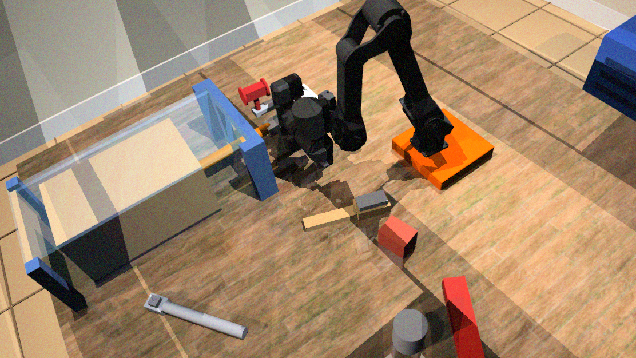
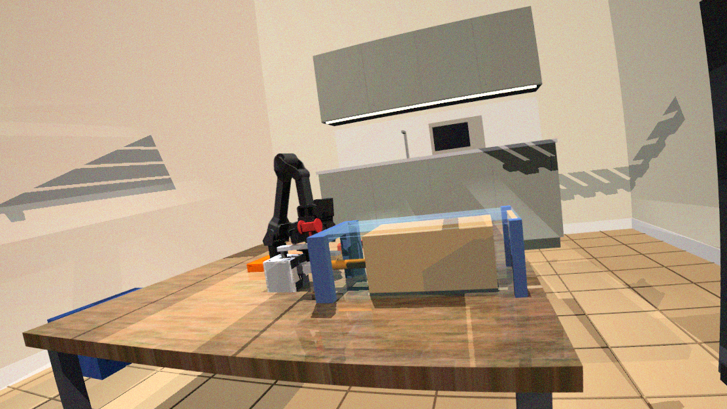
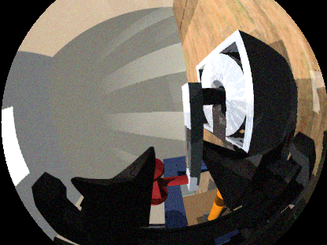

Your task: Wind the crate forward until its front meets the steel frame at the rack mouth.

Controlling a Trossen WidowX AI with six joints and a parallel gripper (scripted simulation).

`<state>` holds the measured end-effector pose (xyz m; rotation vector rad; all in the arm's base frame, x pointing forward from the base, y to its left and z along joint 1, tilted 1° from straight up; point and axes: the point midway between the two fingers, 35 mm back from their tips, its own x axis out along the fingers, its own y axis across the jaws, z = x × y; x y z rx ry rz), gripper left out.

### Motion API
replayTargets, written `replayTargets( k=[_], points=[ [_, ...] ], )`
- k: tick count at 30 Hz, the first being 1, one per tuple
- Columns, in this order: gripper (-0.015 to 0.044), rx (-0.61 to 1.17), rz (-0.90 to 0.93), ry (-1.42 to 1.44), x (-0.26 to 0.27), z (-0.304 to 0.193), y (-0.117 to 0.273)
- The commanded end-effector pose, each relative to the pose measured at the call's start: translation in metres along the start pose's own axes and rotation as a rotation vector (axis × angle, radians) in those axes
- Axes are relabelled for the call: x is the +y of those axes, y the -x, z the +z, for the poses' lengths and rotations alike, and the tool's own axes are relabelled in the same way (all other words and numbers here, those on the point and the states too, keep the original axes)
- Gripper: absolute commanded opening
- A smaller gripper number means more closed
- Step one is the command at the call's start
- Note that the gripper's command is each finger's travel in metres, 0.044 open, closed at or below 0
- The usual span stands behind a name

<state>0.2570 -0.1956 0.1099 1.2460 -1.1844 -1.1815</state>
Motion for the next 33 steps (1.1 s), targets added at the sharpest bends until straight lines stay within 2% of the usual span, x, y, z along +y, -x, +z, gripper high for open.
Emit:
replayTargets(
  k=[1,33],
  points=[
    [0.024,0.0,0.0,-0.001,0.0003,0.0,0.0],
    [0.024,0.0,0.0,0.0,-0.004,-0.0002,0.0]
  ],
)
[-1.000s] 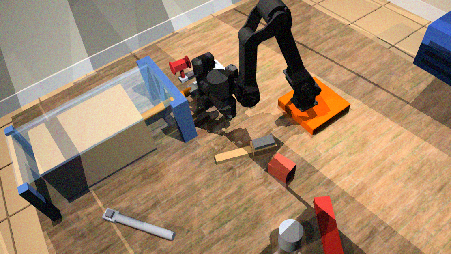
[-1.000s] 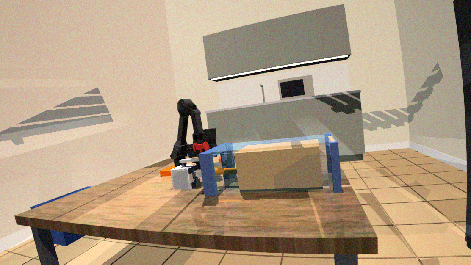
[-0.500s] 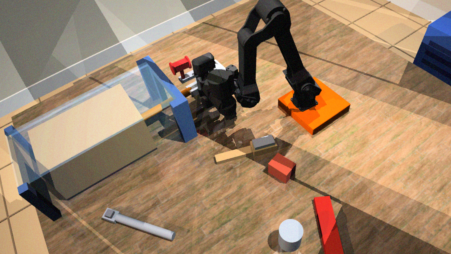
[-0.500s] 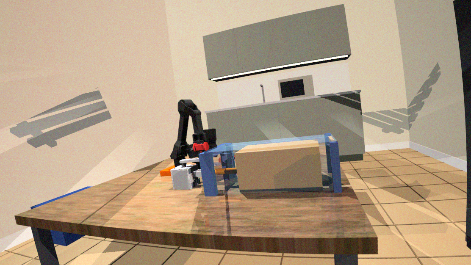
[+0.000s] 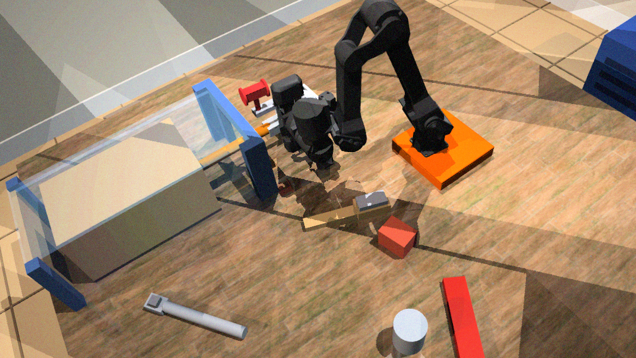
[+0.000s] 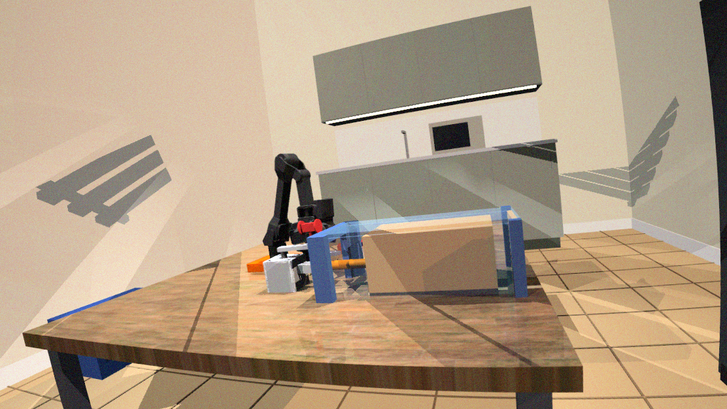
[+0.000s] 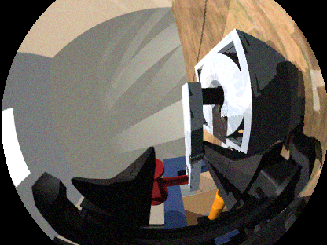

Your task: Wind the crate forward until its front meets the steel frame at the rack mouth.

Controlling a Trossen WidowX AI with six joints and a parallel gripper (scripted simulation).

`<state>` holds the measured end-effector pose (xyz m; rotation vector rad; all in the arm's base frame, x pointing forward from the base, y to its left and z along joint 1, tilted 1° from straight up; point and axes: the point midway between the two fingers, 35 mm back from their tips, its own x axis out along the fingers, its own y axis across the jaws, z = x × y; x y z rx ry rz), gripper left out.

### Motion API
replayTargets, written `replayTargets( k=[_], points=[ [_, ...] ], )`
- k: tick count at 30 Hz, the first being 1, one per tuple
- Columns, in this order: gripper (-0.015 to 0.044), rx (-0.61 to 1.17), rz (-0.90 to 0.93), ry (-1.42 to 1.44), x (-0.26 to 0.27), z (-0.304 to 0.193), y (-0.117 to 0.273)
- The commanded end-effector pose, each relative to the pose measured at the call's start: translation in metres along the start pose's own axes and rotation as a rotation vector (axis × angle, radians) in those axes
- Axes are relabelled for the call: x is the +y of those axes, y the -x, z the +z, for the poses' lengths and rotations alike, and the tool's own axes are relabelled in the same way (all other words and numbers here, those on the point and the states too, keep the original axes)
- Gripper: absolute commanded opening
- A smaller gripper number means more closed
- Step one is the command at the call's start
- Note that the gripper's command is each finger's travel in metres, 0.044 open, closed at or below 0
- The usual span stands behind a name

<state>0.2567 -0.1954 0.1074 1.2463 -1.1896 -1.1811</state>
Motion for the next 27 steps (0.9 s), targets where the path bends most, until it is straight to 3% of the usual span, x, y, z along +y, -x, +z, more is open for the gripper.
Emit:
replayTargets(
  k=[1,27],
  points=[
    [0.024,0.003,-0.001,0.003,-0.0015,-0.0004,-0.0001],
    [0.024,0.0,0.0,0.0,0.0032,0.0002,0.0]
  ],
)
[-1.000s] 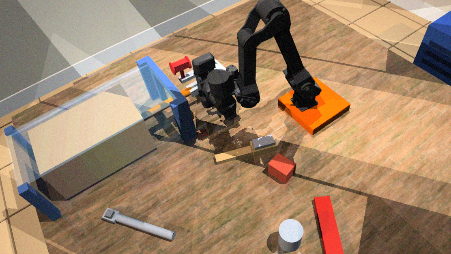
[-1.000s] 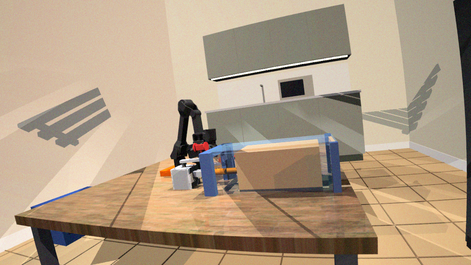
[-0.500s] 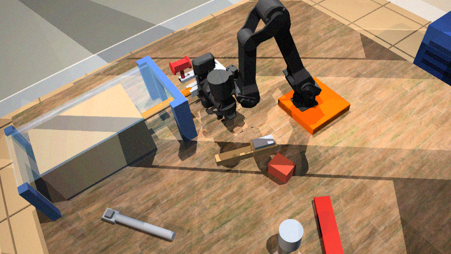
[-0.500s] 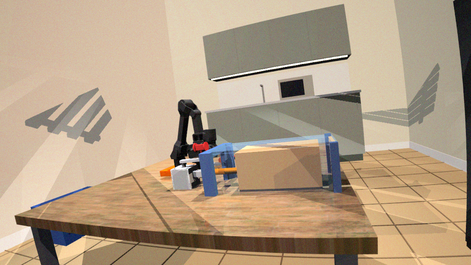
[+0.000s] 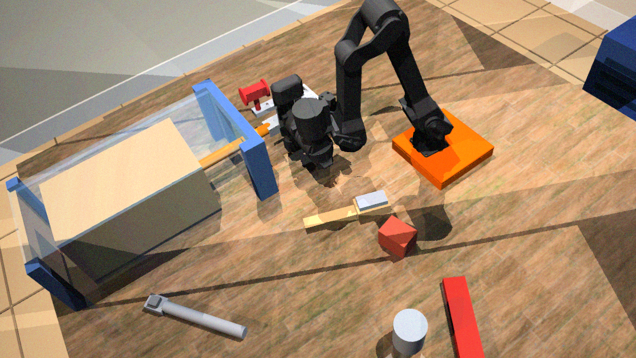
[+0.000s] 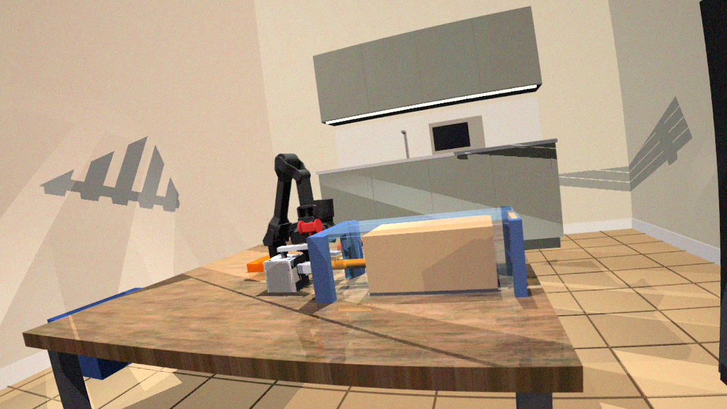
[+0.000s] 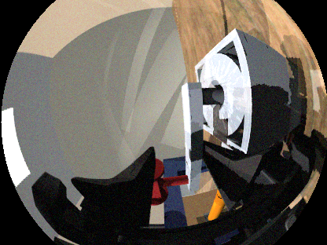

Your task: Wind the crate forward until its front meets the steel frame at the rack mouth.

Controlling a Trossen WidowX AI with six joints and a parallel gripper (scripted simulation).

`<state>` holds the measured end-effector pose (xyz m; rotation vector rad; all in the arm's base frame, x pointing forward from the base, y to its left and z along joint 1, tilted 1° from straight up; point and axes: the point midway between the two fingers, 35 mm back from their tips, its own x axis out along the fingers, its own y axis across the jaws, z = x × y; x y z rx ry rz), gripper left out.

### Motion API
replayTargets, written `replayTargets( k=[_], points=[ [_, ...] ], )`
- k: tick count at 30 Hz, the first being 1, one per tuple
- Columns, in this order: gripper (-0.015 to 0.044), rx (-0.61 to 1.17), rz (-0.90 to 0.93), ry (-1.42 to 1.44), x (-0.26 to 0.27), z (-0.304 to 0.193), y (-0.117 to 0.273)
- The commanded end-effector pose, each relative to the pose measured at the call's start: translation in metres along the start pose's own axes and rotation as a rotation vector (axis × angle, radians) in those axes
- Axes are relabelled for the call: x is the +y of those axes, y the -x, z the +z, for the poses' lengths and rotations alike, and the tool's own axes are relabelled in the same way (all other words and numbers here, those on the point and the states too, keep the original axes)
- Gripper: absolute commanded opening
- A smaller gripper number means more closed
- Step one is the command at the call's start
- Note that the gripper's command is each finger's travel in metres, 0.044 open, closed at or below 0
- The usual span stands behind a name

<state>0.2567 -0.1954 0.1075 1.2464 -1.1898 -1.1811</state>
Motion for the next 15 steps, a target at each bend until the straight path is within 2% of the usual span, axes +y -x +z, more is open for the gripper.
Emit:
replayTargets(
  k=[1,15],
  points=[
    [0.024,0.0,0.0,0.0,0.0052,0.0004,0.0],
    [0.024,0.0,0.0,0.0,0.0078,0.0007,0.0]
  ],
)
